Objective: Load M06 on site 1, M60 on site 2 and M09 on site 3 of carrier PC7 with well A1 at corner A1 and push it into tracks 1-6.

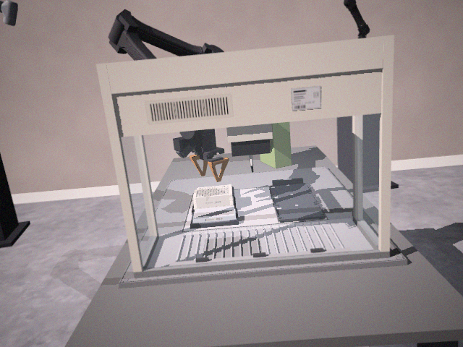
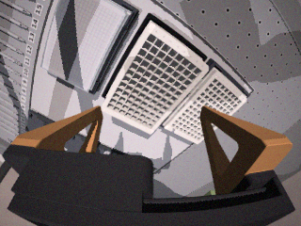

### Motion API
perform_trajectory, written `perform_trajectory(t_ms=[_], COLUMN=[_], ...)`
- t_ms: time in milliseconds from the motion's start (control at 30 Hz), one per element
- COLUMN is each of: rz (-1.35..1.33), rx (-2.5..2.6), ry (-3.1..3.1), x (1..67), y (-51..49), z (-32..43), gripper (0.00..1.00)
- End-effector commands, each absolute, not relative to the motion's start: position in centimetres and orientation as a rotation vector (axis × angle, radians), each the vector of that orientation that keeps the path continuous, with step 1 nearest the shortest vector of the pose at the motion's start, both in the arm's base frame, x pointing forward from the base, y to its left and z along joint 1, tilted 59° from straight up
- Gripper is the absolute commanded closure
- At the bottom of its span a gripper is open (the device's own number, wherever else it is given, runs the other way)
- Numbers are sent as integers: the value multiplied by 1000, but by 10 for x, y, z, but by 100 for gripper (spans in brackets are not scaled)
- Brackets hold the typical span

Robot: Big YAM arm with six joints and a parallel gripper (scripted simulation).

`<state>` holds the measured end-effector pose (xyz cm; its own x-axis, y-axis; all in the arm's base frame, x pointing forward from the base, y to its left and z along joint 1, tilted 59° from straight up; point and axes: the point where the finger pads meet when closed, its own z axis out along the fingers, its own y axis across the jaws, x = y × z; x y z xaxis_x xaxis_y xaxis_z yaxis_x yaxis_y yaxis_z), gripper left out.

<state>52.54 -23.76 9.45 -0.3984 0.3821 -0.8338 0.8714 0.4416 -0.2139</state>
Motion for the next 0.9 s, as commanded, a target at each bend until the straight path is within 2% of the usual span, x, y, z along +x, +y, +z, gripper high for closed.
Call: perform_trajectory(t_ms=[0,500,867], rz=[-750,-510,-526], rx=[1181,1509,1521], ry=[1859,1530,1511], x=[530,530,534], y=[-225,-225,-256], z=[95,95,87], gripper=[0,0,0])
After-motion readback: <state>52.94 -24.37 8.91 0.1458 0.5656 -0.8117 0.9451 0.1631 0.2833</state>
